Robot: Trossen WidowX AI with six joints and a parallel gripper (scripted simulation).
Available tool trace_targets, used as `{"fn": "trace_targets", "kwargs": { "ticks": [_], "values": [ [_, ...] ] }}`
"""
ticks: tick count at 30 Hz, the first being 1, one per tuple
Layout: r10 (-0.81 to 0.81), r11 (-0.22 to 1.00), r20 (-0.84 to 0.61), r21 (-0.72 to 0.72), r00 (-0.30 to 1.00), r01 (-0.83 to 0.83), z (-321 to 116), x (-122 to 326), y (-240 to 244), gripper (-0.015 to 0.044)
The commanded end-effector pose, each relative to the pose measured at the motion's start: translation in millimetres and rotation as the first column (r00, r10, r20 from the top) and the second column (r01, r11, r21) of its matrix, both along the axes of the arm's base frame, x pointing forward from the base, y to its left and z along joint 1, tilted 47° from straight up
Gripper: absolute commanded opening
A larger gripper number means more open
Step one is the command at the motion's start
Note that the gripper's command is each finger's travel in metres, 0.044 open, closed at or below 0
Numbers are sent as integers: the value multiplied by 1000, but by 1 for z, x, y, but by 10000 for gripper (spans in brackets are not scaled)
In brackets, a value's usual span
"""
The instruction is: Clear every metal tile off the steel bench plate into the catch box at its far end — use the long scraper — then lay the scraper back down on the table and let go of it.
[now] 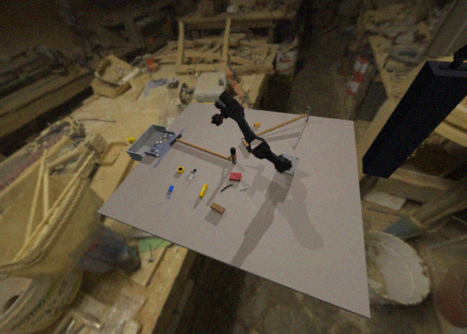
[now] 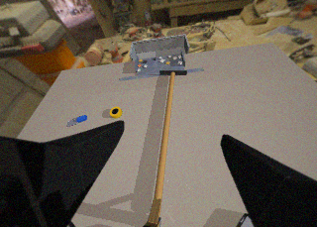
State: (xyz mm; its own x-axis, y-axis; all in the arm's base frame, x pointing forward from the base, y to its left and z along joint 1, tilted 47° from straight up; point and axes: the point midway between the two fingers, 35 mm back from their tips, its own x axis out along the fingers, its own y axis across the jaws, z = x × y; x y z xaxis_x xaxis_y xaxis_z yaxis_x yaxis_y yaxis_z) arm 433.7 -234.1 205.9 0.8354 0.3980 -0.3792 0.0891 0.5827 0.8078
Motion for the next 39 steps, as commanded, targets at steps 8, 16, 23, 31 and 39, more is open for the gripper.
{"fn": "trace_targets", "kwargs": {
  "ticks": [8,16,23,31,39],
  "values": [
    [-65,998,84,-2,994,66,24,-39,-16,440],
    [-106,994,141,-11,984,109,38,-66,-24,440],
    [-138,989,188,-21,972,145,49,-91,-28,440],
    [-170,982,239,-35,956,184,60,-118,-30,440],
    [-196,974,287,-53,938,220,69,-145,-28,440]
  ]
}}
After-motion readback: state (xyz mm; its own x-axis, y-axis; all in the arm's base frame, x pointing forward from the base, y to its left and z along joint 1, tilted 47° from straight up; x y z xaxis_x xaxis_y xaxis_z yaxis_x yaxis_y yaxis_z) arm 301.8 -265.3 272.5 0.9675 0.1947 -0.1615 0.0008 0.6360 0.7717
